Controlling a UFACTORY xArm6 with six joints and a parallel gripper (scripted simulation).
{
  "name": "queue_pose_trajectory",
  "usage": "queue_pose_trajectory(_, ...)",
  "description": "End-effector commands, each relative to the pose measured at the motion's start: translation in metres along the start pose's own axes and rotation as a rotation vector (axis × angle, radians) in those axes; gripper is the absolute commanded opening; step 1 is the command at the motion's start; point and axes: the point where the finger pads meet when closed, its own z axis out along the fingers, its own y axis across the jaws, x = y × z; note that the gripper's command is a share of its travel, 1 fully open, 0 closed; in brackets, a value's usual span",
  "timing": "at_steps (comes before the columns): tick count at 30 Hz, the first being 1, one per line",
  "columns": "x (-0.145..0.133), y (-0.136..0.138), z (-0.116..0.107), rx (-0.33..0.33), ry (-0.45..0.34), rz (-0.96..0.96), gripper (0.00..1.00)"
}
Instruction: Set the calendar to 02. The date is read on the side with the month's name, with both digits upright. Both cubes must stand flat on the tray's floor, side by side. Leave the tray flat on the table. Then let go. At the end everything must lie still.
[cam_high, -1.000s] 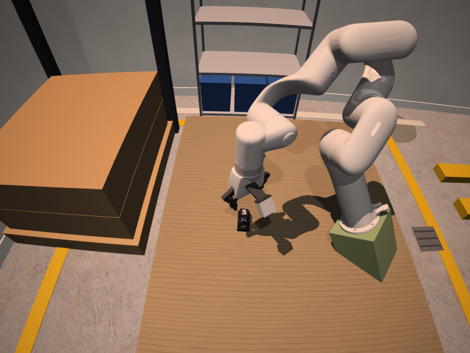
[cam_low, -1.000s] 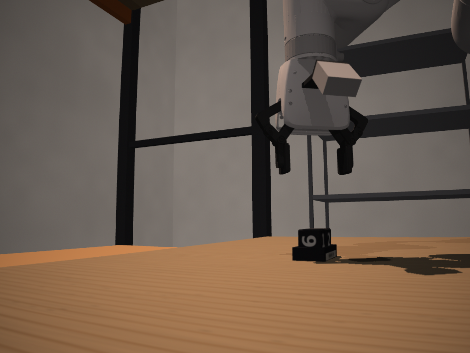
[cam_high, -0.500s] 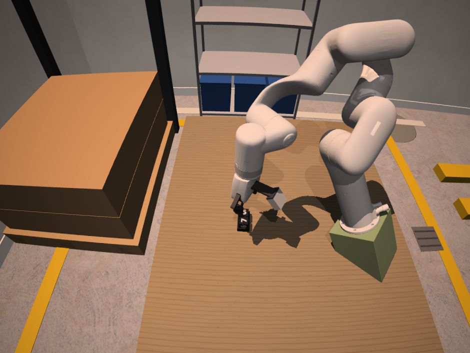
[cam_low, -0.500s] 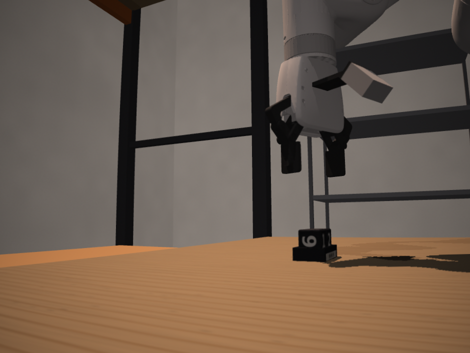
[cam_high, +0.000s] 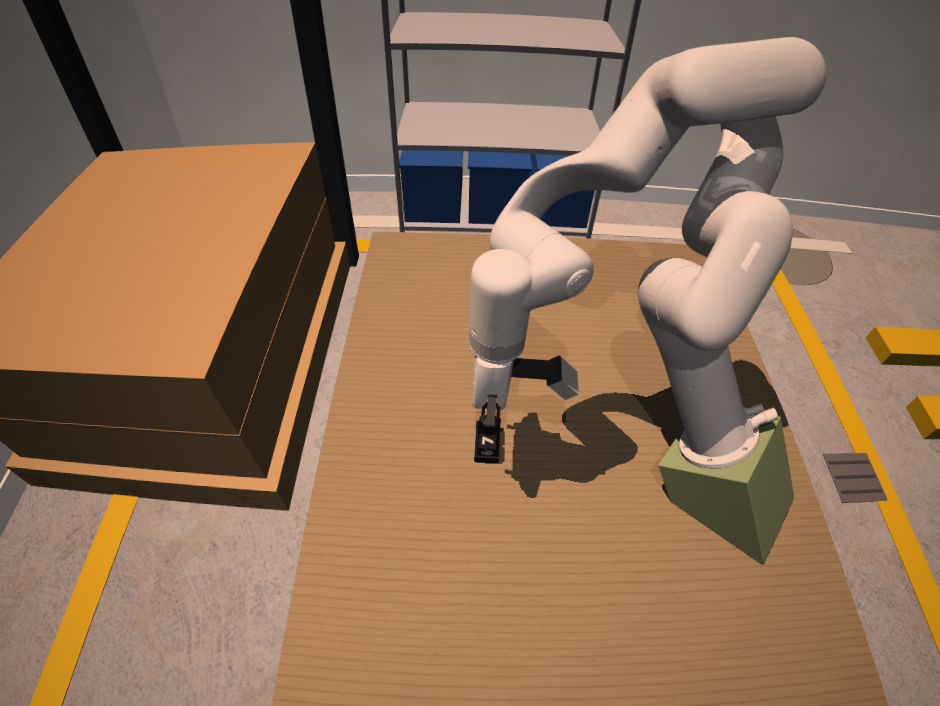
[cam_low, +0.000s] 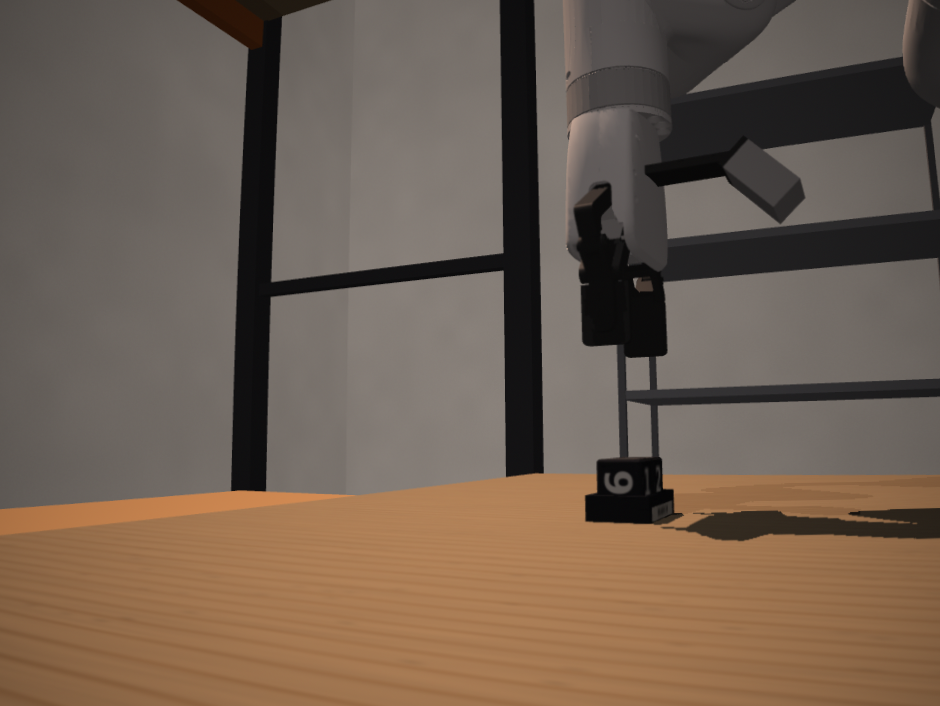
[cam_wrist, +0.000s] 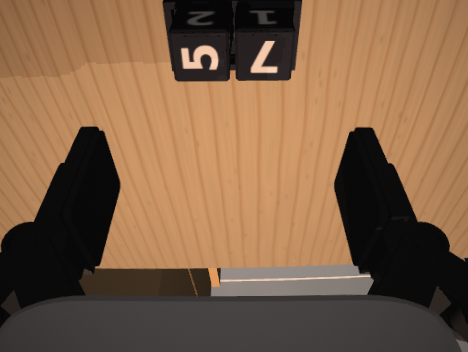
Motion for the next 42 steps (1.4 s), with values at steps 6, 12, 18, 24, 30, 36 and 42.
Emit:
queue_pose_trajectory(6,-0.001,0.003,0.0,-0.015,0.001,-0.291,1.0)
queue_pose_trajectory(12,-0.001,0.005,0.001,-0.016,-0.001,-0.464,1.0)
queue_pose_trajectory(18,-0.001,0.006,0.001,-0.016,-0.002,-0.603,1.0)
queue_pose_trajectory(24,0.0,0.008,0.002,-0.016,-0.004,-0.822,1.0)
queue_pose_trajectory(30,0.0,0.01,0.003,-0.015,-0.005,-1.005,1.0)
queue_pose_trajectory(36,0.0,0.012,0.003,-0.015,-0.006,-1.133,1.0)
queue_pose_trajectory(42,0.0,0.014,0.004,-0.015,-0.008,-1.339,1.0)
